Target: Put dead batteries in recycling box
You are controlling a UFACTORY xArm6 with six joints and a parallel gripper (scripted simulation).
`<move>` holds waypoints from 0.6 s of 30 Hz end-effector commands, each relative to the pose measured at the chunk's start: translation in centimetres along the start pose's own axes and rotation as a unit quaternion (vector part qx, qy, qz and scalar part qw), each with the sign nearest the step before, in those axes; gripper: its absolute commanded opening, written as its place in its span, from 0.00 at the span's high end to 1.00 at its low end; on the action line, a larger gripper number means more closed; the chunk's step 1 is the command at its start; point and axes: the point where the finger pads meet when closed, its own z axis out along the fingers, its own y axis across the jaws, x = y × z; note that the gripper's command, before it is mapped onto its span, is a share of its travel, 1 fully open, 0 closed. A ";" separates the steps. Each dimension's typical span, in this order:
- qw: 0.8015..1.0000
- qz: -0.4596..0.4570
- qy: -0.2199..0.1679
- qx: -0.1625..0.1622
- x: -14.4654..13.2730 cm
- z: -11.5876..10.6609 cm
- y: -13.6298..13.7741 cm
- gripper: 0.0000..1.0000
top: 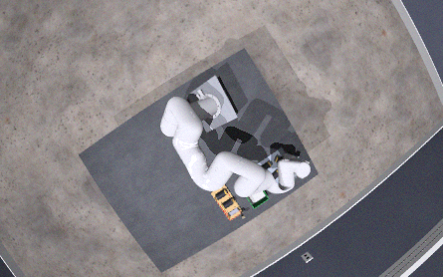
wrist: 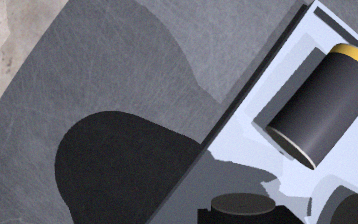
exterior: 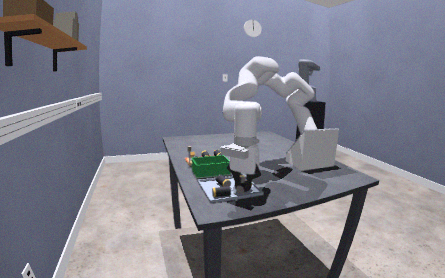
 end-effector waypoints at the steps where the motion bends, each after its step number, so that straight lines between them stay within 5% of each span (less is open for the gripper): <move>1: 1.000 0.001 0.002 0.000 0.1 -0.2 0.1 0.72; 10: 1.000 0.001 0.002 0.000 0.1 -0.4 0.1 0.72; 18: 1.000 0.001 0.002 0.000 0.1 -2.6 0.1 0.72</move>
